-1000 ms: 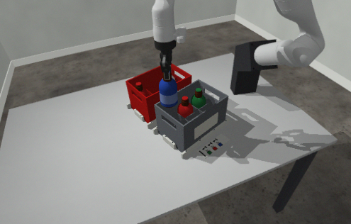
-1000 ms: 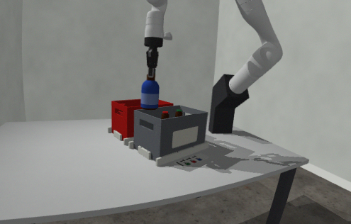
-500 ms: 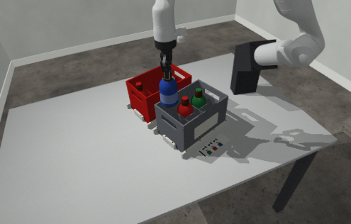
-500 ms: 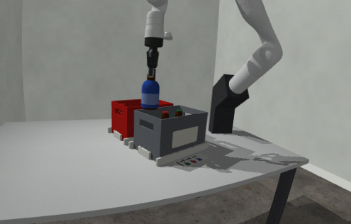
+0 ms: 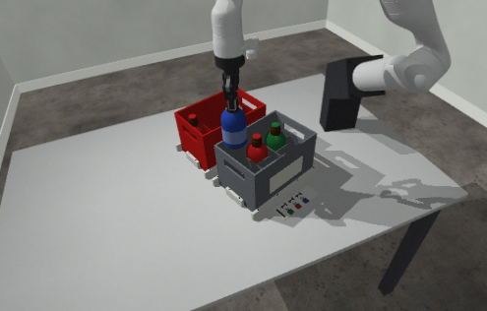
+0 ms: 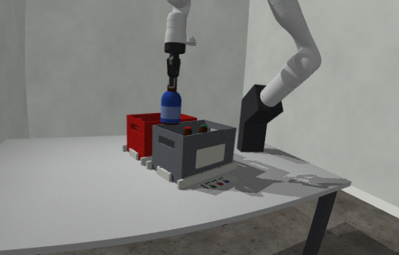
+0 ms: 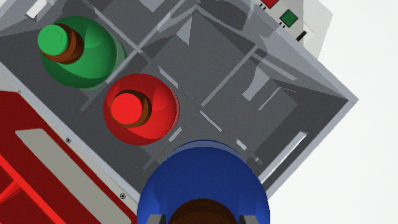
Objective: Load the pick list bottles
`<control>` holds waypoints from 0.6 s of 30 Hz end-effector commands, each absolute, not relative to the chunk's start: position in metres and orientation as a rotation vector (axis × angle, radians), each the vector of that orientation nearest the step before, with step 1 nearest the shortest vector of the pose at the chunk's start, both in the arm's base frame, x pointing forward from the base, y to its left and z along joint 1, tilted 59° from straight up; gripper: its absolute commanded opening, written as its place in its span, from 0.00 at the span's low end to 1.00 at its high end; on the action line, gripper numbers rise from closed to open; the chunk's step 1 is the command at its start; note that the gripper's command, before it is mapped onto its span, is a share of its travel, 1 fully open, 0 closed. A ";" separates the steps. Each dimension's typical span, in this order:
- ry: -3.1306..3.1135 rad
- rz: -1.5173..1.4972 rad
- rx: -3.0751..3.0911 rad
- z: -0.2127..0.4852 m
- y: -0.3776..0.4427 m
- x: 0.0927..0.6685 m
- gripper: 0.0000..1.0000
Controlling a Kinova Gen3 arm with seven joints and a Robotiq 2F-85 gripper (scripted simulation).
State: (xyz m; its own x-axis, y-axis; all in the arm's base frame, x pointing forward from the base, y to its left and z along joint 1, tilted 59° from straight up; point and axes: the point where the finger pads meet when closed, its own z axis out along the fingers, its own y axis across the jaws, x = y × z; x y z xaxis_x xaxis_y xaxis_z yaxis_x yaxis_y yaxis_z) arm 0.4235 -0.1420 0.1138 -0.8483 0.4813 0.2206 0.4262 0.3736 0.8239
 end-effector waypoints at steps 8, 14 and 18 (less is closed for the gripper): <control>2.555 1.504 0.847 0.114 -0.143 0.423 0.10; 2.555 1.504 0.847 0.113 -0.142 0.424 0.10; 2.555 1.504 0.847 0.111 -0.139 0.425 0.10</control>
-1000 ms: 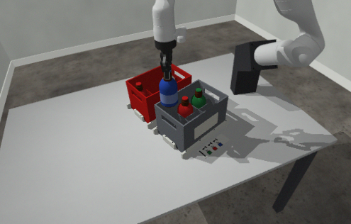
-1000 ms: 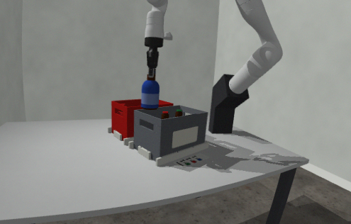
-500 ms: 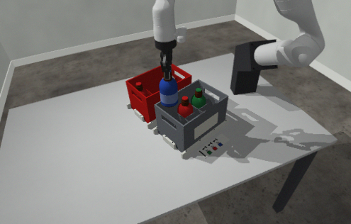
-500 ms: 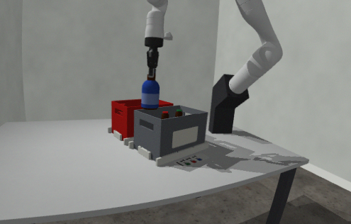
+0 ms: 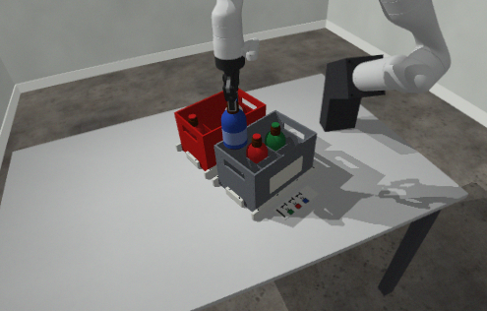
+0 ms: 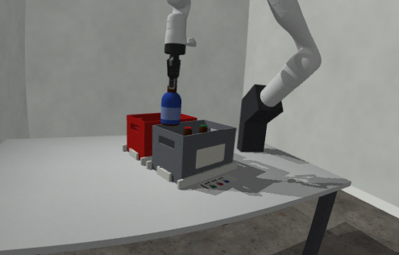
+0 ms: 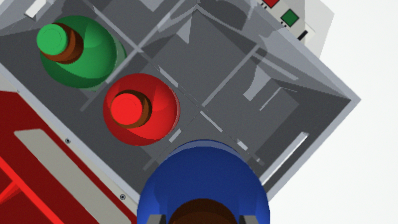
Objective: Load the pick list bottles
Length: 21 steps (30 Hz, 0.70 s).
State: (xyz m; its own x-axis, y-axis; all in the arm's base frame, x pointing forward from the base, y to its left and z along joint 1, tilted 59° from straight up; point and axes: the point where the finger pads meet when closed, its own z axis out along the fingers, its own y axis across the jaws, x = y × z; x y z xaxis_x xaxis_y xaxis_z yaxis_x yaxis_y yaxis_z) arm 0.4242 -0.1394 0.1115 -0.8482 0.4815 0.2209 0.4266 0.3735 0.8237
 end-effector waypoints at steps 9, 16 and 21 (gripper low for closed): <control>2.555 1.504 0.847 0.107 -0.134 0.427 0.10; 2.555 1.504 0.847 0.104 -0.128 0.429 0.10; 2.555 1.504 0.847 0.101 -0.124 0.431 0.10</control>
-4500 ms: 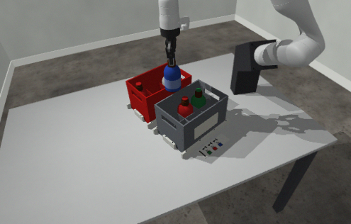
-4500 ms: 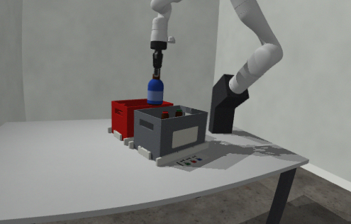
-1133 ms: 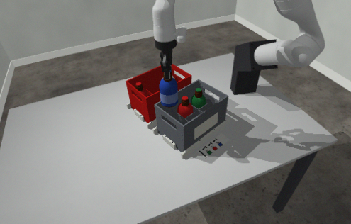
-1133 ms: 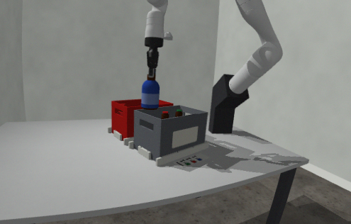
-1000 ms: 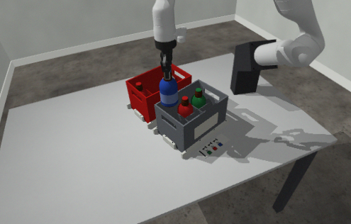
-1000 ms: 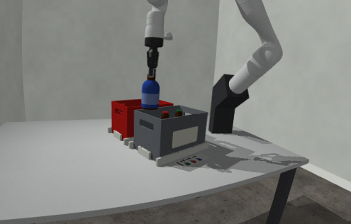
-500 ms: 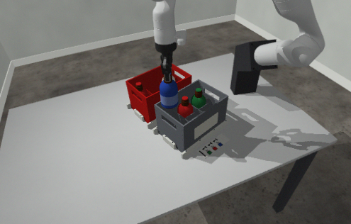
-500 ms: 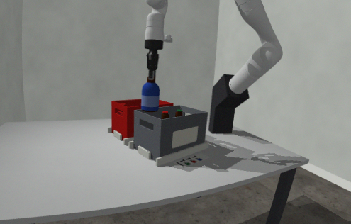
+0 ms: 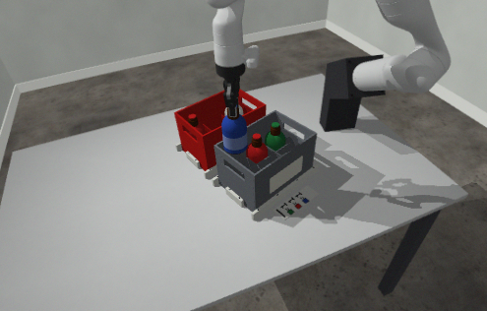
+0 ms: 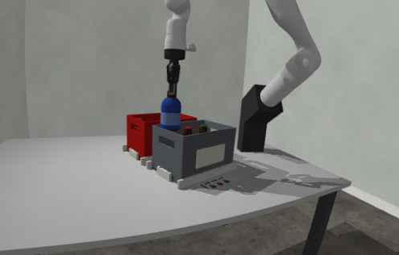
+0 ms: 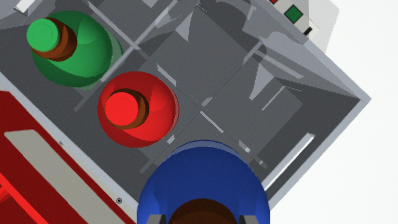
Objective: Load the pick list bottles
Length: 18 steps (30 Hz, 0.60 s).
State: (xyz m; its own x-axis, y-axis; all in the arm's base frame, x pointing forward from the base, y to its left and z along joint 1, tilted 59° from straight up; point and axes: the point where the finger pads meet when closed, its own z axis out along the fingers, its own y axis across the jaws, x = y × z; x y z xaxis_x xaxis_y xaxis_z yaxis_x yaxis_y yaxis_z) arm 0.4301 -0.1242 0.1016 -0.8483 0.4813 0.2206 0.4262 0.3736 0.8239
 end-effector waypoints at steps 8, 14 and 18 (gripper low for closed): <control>2.555 1.504 0.847 0.098 -0.119 0.433 0.10; 2.555 1.504 0.847 0.095 -0.115 0.434 0.10; 2.555 1.504 0.847 0.093 -0.112 0.436 0.10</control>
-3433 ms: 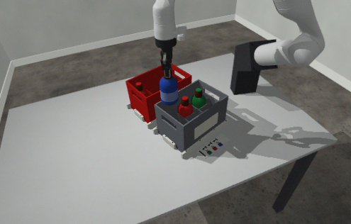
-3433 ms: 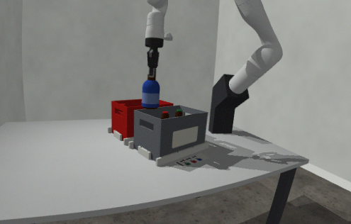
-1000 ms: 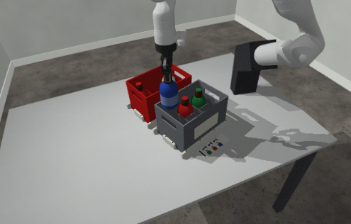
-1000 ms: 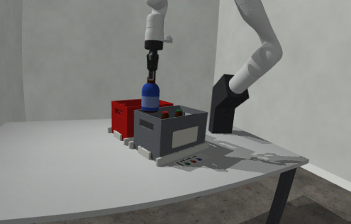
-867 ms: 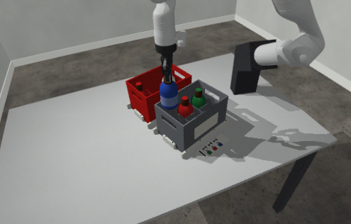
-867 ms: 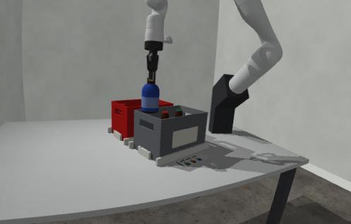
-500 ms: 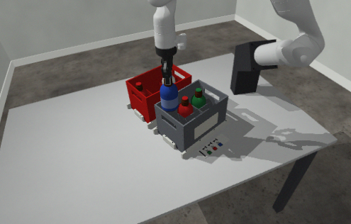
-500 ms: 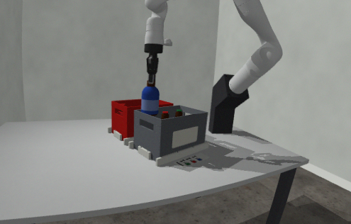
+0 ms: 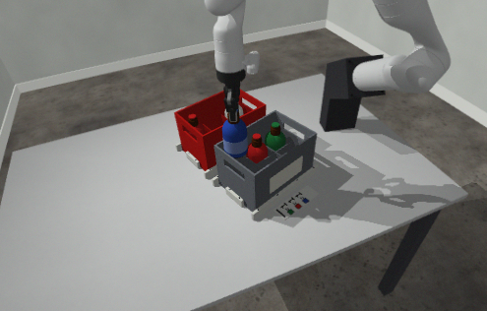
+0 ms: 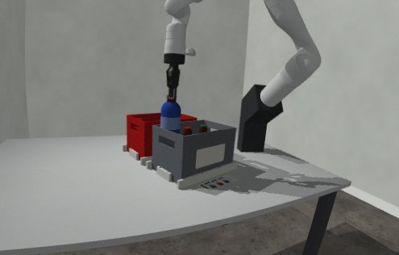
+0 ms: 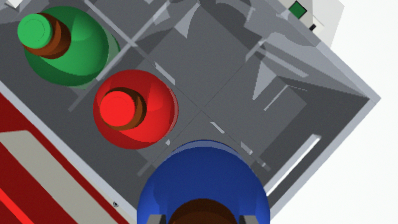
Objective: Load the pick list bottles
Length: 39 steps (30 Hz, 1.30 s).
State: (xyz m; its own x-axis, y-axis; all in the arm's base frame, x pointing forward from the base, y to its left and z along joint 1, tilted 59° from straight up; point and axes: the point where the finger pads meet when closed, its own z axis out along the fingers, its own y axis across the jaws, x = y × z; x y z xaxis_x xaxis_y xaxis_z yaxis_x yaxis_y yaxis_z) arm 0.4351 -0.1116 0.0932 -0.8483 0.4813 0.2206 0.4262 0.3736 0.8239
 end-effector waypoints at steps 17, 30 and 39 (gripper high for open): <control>2.555 1.504 0.847 0.085 -0.100 0.440 0.10; 2.555 1.504 0.847 0.079 -0.091 0.444 0.10; 2.555 1.504 0.847 0.075 -0.085 0.446 0.10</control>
